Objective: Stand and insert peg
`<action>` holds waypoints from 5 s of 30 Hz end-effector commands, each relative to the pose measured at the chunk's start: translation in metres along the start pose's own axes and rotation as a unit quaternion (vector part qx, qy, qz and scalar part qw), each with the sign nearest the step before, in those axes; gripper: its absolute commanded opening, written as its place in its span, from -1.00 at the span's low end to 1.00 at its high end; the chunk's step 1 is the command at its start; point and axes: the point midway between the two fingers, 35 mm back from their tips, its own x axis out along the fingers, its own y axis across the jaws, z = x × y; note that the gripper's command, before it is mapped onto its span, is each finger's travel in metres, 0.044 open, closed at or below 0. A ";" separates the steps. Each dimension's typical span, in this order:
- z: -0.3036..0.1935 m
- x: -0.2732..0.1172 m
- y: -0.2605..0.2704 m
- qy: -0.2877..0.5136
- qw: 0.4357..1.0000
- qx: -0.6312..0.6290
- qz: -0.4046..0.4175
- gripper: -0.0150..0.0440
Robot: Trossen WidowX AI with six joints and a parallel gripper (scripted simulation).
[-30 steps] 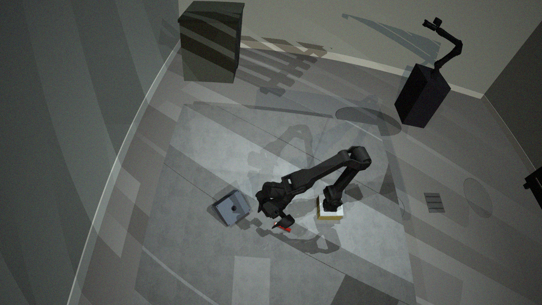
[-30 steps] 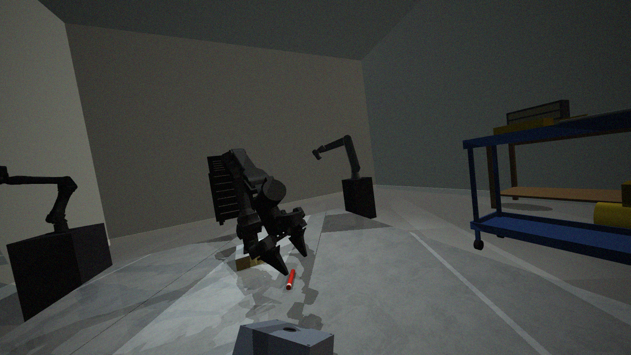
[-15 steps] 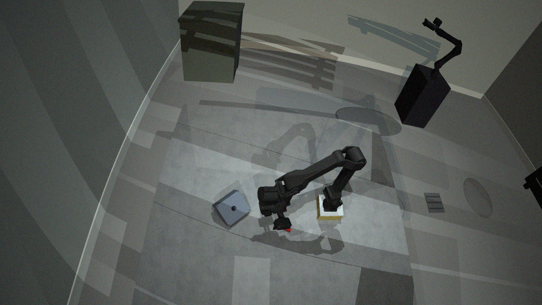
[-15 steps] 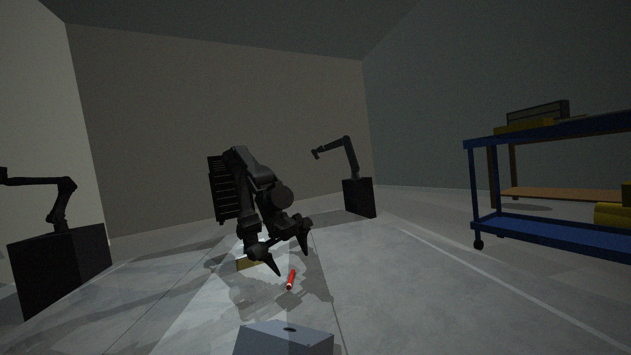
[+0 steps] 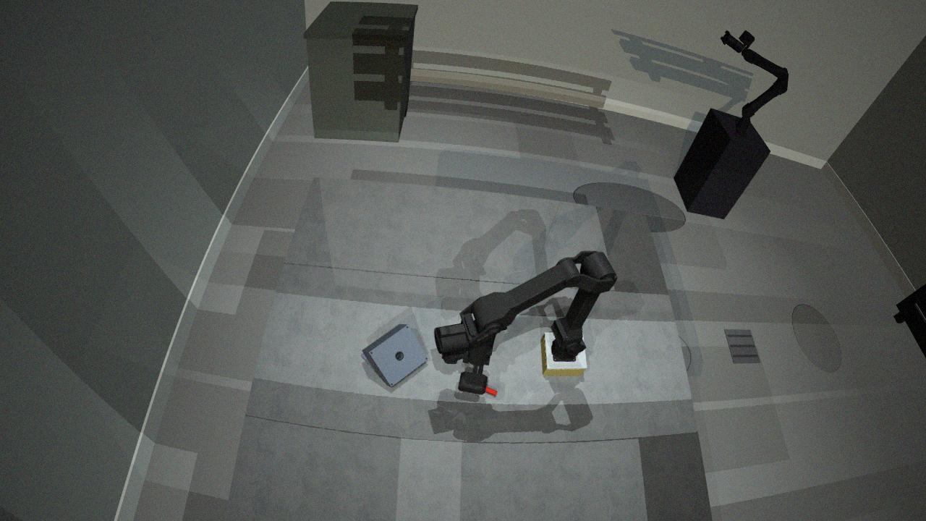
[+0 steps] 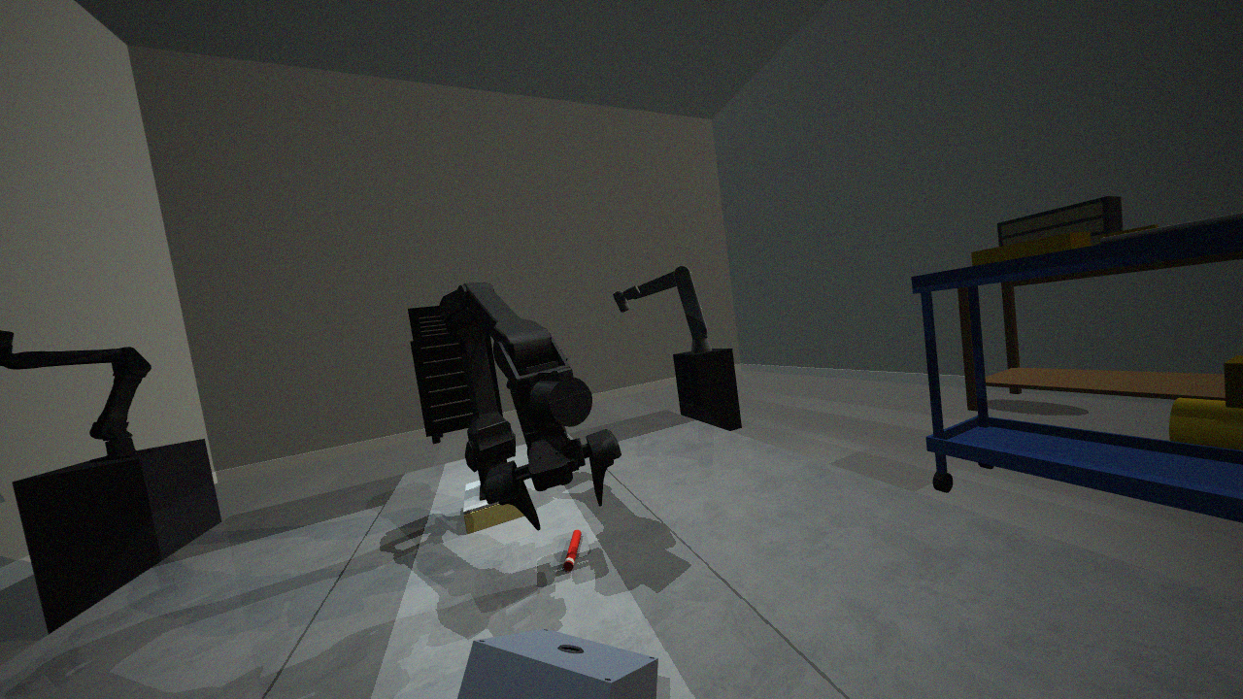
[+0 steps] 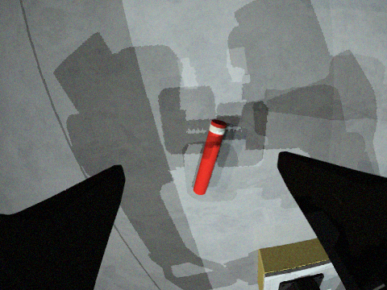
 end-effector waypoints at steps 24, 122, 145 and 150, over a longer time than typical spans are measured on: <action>-0.009 0.015 -0.007 0.054 0.988 0.140 -0.049 1.00; -0.018 0.059 -0.009 -0.054 0.987 0.135 -0.061 -0.33; -0.030 0.049 -0.005 -0.151 0.977 0.128 -0.074 -0.33; -0.033 0.048 -0.003 -0.172 0.974 0.126 -0.077 -0.33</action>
